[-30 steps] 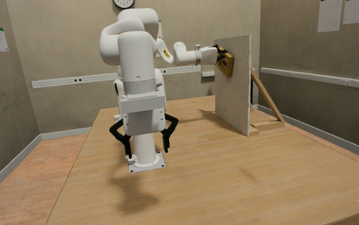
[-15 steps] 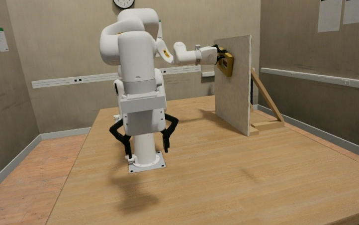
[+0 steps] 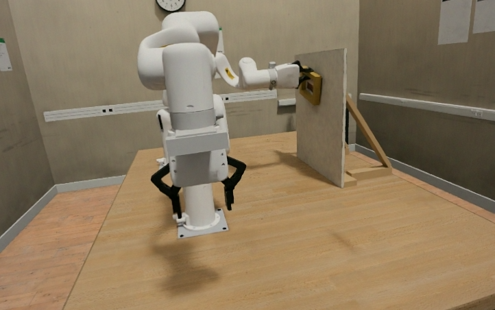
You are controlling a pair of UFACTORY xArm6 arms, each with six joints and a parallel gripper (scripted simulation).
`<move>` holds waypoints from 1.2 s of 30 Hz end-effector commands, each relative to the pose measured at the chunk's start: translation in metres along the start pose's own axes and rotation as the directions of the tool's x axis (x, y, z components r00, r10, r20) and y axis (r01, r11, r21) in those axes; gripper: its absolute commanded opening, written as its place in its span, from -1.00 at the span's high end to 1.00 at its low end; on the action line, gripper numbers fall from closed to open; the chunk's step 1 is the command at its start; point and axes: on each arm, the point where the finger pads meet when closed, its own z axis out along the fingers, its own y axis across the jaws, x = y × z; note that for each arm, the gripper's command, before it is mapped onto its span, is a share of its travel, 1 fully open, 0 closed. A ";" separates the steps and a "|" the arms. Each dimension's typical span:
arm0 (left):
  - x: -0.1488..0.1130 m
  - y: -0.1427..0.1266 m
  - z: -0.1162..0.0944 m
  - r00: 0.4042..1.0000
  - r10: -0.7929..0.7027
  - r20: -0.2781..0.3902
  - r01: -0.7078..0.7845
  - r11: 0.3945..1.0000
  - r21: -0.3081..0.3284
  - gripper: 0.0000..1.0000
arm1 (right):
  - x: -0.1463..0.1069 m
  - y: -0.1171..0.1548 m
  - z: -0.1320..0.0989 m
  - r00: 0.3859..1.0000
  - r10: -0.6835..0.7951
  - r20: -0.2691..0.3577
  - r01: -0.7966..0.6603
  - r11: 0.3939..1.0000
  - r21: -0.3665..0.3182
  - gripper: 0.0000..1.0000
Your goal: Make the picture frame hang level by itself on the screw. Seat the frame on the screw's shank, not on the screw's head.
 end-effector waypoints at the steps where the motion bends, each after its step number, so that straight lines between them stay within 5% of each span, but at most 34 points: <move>1: 0.003 0.004 0.000 1.000 -0.029 -0.003 0.029 1.000 -0.005 1.00 | 0.001 0.000 -0.001 1.000 0.000 -0.004 0.000 1.000 0.000 -1.00; 36: 0.012 0.002 0.000 0.980 -0.199 -0.010 0.199 0.980 -0.006 1.00 | 0.001 0.000 -0.001 1.000 0.000 -0.004 0.000 1.000 0.000 -1.00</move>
